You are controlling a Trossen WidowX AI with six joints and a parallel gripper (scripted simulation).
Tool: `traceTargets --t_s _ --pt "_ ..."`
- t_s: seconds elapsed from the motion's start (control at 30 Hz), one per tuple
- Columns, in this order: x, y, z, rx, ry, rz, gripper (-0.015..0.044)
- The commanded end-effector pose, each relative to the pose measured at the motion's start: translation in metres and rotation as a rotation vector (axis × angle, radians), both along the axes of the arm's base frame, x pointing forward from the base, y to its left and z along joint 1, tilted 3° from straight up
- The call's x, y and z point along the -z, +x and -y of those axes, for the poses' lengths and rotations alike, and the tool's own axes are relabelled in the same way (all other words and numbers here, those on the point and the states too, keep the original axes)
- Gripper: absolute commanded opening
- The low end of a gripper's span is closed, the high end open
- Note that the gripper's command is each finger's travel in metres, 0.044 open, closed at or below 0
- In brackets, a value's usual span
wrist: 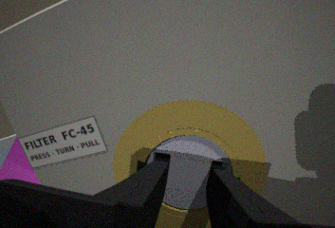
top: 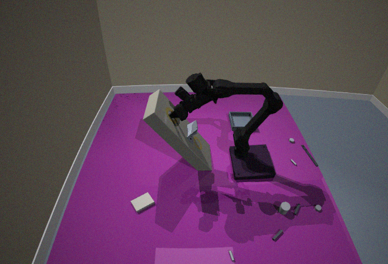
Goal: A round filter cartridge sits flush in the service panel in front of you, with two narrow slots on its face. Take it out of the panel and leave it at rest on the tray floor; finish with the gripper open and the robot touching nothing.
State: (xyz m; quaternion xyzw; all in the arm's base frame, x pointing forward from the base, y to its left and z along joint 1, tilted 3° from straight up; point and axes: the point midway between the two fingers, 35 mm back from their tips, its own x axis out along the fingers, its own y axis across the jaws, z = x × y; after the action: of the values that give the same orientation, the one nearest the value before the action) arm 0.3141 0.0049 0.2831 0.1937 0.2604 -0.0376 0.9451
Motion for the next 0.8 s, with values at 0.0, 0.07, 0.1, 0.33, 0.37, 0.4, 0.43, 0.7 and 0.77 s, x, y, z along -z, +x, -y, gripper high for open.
traceTargets --t_s 0.0,0.07,0.1,0.33,0.37,0.4,0.43,0.7,0.77 --pt "0.003 0.008 0.0 0.001 0.003 0.0 0.0" --pt "0.003 0.008 0.0 0.001 0.003 0.0 0.0" --pt "0.003 0.008 0.0 0.001 0.003 0.0 0.0" --pt "0.003 0.008 0.0 0.001 0.003 0.0 0.0" --pt "0.003 0.008 0.0 0.001 0.003 0.0 0.0" --pt "-0.001 -0.001 0.0 0.0 0.001 0.0 0.0" --pt "-0.003 -0.004 0.0 0.0 0.001 0.0 0.0" --pt "-0.033 -0.053 0.002 0.001 0.002 -0.006 0.0" --pt "-0.038 -0.062 0.002 0.001 0.003 -0.007 0.0"
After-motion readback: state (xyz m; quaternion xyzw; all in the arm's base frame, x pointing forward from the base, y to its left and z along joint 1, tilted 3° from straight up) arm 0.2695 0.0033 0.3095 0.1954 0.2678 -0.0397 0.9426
